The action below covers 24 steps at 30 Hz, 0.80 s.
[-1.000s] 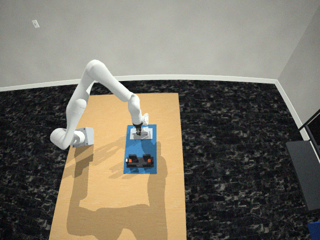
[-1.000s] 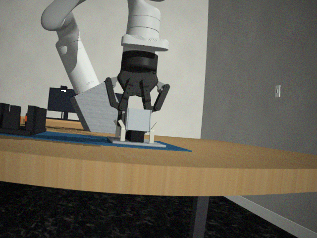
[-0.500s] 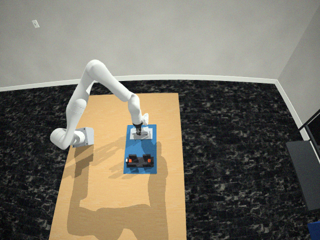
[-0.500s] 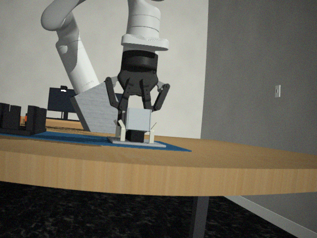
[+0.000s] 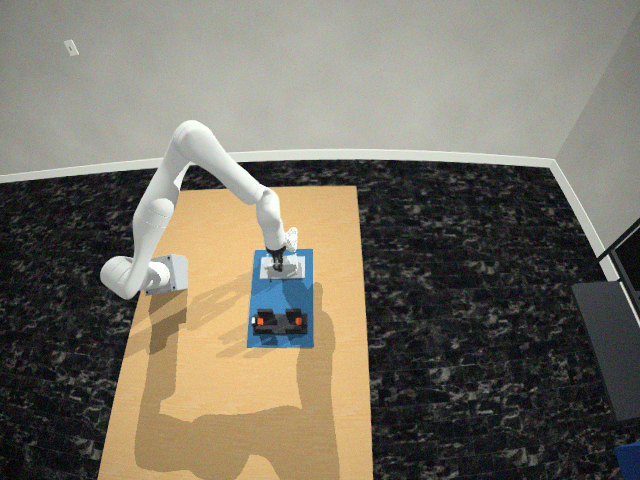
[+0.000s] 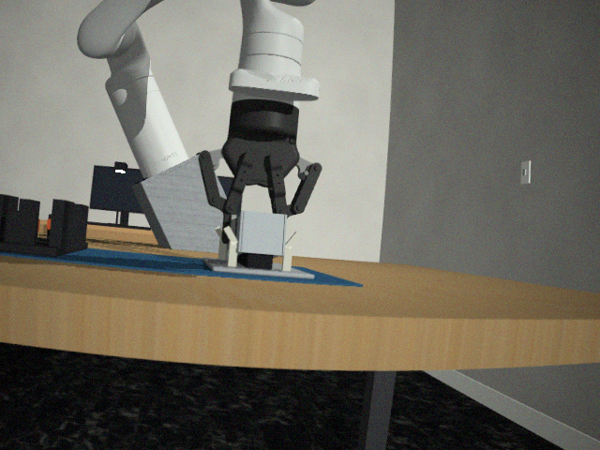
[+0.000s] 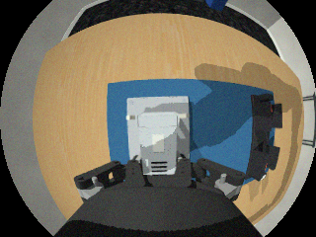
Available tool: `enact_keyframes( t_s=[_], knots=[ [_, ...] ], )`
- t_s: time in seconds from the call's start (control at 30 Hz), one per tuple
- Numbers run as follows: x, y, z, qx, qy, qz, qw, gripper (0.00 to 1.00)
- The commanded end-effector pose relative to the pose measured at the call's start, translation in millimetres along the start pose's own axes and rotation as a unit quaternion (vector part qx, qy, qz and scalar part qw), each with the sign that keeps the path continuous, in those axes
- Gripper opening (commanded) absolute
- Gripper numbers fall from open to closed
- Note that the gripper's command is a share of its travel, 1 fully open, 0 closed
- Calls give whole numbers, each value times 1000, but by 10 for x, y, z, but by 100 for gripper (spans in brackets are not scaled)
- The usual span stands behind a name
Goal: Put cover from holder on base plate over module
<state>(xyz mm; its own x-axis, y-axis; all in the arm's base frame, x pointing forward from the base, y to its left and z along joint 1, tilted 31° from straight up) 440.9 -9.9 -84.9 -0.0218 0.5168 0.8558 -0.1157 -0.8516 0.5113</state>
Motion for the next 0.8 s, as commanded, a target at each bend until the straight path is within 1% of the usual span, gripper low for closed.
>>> enact_keyframes(
  t_s=[0.0, 0.63, 0.77],
  knots=[
    [-12, -3, -8, 0, -1, 0, 1000, 0],
    [0, -4, 0, 0, 1, 1, 1000, 0],
    [-27, -3, -2, 0, 0, 0, 1000, 0]
  ],
)
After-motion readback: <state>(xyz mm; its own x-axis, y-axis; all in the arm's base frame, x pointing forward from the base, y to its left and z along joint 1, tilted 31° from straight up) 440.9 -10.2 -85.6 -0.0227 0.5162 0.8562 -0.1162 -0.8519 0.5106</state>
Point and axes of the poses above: the point where the finger pads meet when closed, its own x axis back along the fingers, its own y axis across the jaws, z = x × y, the point moved 2 cm from there along x, back along the fingers, and after that the axes turned 3 degrees about x, right-handed, at the moved point
